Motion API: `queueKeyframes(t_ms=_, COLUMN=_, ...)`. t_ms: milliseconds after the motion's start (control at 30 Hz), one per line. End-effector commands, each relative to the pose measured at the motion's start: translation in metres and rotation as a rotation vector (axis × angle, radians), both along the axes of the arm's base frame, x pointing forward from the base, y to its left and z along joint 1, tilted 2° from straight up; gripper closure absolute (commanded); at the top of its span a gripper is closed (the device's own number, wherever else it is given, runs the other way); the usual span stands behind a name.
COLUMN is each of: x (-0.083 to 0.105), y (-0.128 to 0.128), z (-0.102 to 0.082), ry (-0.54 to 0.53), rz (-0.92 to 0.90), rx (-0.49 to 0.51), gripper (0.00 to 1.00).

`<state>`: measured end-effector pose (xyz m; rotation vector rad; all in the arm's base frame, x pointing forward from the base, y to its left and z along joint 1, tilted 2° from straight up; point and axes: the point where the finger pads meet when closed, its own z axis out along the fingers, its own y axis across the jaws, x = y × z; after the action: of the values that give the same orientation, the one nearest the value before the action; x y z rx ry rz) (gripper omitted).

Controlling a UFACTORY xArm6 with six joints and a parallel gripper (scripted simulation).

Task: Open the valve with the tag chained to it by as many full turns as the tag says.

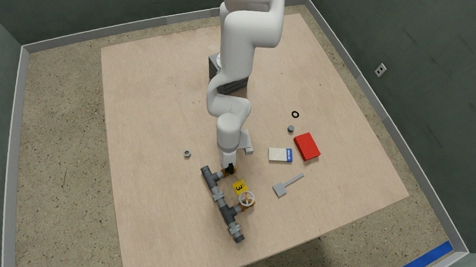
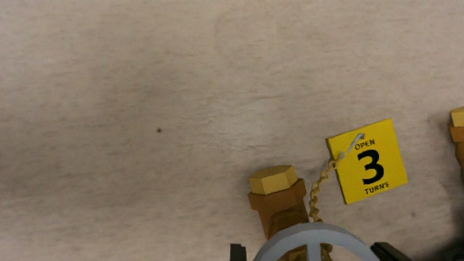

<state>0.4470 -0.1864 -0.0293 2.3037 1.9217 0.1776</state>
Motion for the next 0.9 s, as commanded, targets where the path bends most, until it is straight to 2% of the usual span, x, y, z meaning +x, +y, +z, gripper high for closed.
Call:
queueKeyframes(t_ms=0, x=0.0011, y=-0.0013, z=0.0013, ry=-0.021, rz=0.014, rx=0.046, gripper=1.00)
queueKeyframes(t_ms=467, x=0.0011, y=-0.0013, z=0.0013, ry=-0.021, rz=0.014, rx=0.046, gripper=1.00)
queueKeyframes(t_ms=500, x=0.0011, y=-0.0013, z=0.0013, ry=-0.021, rz=0.014, rx=0.046, gripper=0.00)
queueKeyframes(t_ms=867, x=0.0011, y=-0.0013, z=0.0013, ry=-0.021, rz=0.014, rx=0.046, gripper=0.00)
